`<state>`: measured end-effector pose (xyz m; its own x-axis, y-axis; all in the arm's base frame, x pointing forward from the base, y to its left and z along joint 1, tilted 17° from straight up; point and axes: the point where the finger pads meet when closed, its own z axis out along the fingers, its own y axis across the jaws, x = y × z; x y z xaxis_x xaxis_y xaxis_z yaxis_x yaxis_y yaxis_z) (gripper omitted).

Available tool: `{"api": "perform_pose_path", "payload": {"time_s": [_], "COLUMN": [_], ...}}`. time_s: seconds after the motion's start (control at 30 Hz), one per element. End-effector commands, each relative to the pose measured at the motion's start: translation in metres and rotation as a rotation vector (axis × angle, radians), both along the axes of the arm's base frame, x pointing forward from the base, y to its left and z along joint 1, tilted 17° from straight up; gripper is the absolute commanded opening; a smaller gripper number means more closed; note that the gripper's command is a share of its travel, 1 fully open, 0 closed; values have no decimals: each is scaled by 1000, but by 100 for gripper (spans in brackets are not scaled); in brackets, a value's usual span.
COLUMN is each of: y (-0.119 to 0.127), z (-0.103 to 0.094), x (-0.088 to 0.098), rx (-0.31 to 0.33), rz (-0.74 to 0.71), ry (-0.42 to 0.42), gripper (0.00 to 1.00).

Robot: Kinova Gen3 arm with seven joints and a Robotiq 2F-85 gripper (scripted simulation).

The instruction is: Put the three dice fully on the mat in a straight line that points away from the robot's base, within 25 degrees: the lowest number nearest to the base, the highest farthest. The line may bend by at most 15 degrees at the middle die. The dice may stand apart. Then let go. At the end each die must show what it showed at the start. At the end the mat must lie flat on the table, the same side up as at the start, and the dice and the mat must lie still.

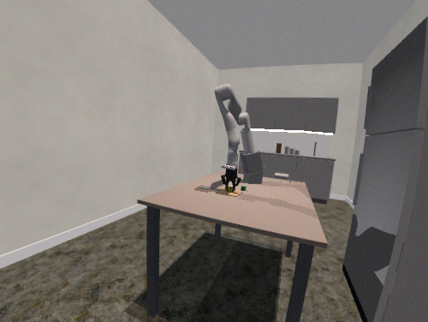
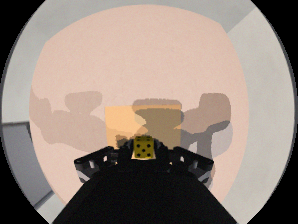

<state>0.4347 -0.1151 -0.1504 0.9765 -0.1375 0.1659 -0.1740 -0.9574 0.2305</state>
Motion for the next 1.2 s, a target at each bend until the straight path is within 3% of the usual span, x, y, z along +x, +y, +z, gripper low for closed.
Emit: {"api": "perform_pose_path", "payload": {"time_s": [0.0,0.07,0.8,1.17], "y": [0,0,3,12], "z": [1,1,11,46], "x": [1,1,-1,-6], "rx": [0,0,0,0], "rz": [0,0,0,0], "ry": [-1,-1,-1,-1], "gripper": [42,46,46,46]}}
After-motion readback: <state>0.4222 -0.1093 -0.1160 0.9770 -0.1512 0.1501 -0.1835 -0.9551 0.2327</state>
